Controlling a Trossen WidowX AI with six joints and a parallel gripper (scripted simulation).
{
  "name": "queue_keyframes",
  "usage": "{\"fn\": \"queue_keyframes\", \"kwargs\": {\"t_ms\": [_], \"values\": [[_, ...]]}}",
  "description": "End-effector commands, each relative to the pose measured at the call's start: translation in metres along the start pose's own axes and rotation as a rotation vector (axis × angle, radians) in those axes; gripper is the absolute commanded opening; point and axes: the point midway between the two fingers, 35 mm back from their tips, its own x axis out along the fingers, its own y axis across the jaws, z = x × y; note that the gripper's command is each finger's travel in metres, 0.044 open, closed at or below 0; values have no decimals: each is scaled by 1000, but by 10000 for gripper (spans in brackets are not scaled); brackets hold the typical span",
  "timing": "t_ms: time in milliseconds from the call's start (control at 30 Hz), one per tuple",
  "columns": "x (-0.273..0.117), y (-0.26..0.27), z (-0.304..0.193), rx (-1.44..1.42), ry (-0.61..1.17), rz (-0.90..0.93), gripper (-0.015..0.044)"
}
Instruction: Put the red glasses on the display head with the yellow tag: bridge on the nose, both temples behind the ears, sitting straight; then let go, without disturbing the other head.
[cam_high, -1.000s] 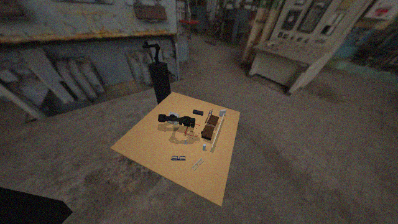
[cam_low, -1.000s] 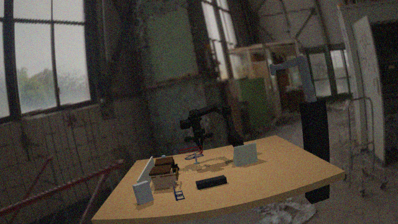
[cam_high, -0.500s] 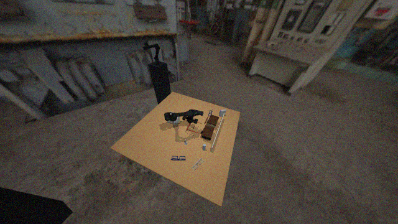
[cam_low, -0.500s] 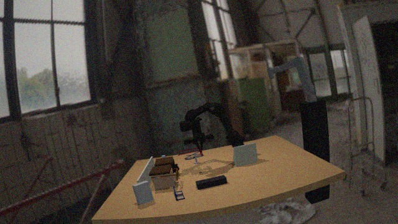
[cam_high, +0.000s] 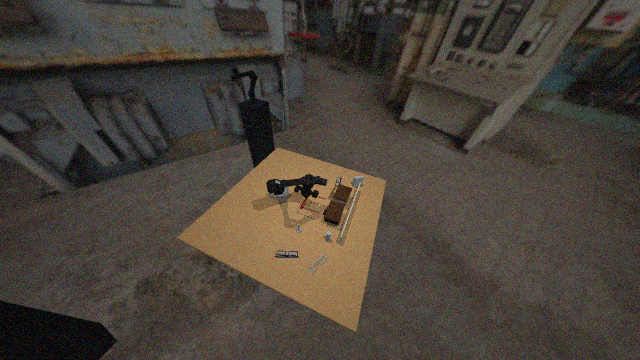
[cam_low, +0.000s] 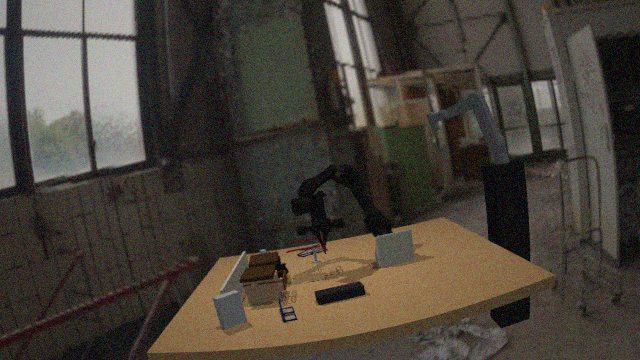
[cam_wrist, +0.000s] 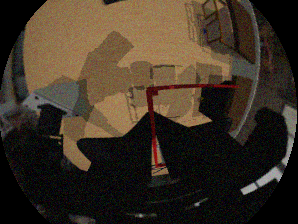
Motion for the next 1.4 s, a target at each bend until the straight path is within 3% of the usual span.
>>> {"fn": "queue_keyframes", "kwargs": {"t_ms": [0, 1367], "values": [[5, 1, 1, -8, -5, 9, 0], [44, 1, 5, -7, -3, 9, 0]]}}
